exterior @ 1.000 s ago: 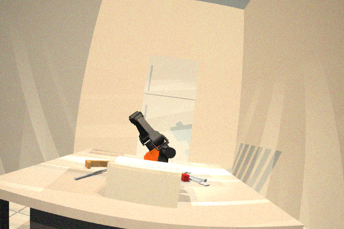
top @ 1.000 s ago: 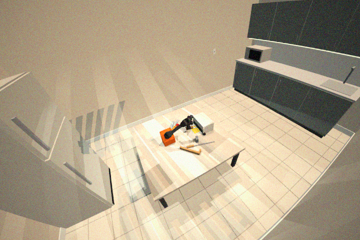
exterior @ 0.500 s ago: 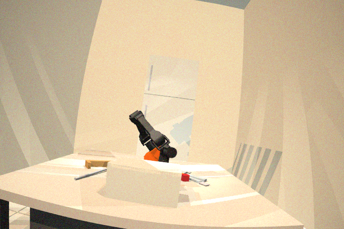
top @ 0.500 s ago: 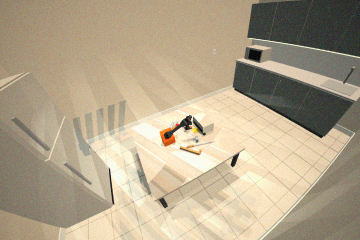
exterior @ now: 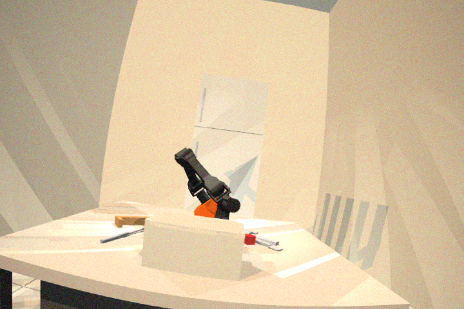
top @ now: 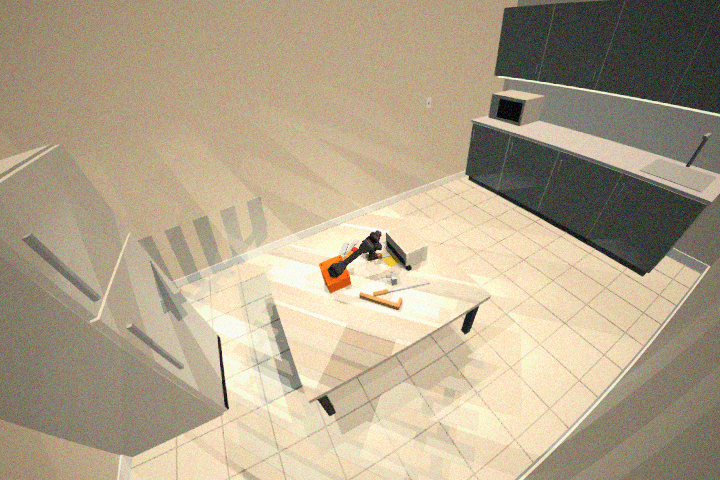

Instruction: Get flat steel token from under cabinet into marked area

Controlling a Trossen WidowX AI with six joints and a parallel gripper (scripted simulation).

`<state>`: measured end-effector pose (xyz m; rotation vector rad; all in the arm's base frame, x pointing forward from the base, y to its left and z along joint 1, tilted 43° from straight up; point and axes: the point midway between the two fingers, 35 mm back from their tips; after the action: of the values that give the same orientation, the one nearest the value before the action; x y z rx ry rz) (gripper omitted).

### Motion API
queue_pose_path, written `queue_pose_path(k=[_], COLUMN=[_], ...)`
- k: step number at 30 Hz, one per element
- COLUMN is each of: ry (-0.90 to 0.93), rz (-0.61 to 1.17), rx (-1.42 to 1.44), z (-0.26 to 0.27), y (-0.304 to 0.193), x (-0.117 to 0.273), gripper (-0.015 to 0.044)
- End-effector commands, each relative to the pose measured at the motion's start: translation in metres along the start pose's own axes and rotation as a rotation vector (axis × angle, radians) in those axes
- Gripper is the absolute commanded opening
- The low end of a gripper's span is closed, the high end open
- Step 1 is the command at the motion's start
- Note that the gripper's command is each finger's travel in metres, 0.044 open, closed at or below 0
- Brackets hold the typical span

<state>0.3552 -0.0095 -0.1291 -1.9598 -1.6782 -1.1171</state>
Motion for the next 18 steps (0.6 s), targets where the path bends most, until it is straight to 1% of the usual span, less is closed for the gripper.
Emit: queue_pose_path(k=[1, 18], ry=[-0.003, -0.003], rz=[0.003, 0.003], rx=[0.001, 0.002], z=[0.000, 0.000], y=[-0.008, -0.030], x=[-0.001, -0.001], gripper=[0.0000, 0.0000])
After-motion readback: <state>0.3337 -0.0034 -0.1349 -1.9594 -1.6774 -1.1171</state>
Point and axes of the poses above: the point midway between the two fingers, 35 mm back from their tips, its own x axis back along the fingers, its own z axis across the jaws, y = z × x, and after that the axes turned 2 degrees about -x, right-handed
